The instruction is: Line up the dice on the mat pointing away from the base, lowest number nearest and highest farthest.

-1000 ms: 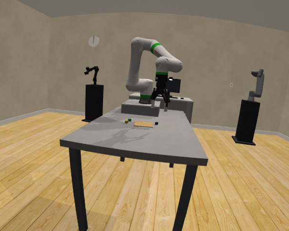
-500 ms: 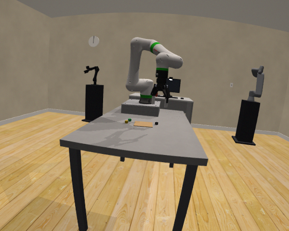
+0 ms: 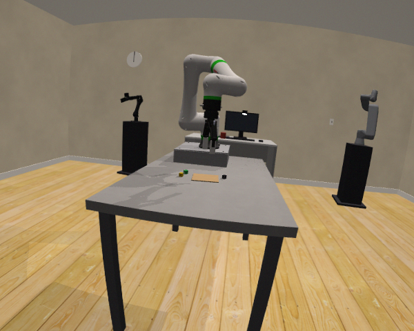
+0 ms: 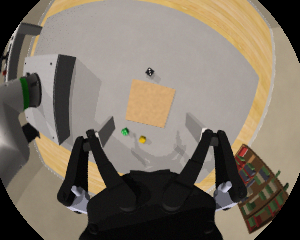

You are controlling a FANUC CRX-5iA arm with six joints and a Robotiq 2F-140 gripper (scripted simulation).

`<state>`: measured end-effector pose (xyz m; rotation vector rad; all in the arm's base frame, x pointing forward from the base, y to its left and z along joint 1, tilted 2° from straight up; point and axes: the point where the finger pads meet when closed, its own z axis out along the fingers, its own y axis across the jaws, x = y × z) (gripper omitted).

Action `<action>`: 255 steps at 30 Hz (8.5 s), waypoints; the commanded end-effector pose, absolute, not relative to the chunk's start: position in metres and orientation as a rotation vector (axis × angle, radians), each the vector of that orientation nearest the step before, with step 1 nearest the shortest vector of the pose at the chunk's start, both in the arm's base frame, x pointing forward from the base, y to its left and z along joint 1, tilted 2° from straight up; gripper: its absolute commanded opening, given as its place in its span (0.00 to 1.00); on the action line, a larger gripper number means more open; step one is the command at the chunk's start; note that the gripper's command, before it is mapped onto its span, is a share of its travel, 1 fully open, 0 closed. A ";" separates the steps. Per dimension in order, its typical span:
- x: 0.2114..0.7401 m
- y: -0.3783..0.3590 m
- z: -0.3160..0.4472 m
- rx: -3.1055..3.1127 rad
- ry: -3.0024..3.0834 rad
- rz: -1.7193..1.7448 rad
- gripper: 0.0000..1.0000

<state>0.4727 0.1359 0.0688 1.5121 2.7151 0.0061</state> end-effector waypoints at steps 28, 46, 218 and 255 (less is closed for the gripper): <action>0.515 0.006 0.066 2.112 2.282 0.018 1.00; 0.515 0.006 0.061 1.545 2.697 0.006 1.00; 0.517 0.005 -0.018 -2.295 2.128 -0.050 0.21; 0.518 0.005 -0.023 -2.295 2.128 -0.050 0.21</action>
